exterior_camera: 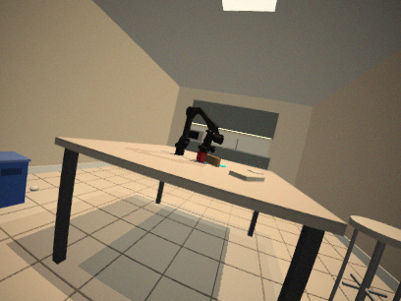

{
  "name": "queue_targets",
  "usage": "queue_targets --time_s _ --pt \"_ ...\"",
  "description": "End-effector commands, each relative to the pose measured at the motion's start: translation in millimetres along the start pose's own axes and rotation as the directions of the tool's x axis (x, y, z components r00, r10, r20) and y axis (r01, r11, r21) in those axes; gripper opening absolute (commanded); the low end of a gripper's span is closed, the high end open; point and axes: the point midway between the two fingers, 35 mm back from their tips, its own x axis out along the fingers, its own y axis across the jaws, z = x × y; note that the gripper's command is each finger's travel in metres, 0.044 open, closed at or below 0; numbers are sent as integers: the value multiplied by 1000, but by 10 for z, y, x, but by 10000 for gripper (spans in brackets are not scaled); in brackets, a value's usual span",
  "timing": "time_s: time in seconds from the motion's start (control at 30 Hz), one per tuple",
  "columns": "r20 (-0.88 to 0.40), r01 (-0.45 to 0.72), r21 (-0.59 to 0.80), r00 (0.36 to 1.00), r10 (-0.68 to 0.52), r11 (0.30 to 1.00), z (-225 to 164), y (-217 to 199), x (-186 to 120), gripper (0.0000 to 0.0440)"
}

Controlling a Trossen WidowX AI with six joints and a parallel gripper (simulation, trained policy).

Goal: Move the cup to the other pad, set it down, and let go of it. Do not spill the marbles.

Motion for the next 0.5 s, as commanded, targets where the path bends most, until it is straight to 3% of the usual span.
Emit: queue_targets --time_s 0.0,0.47 --pt "6 -1 -59 1000 1 998 20 -16 45 0" --pt "91 43 -196 996 -26 980 239 -122 -186 2"
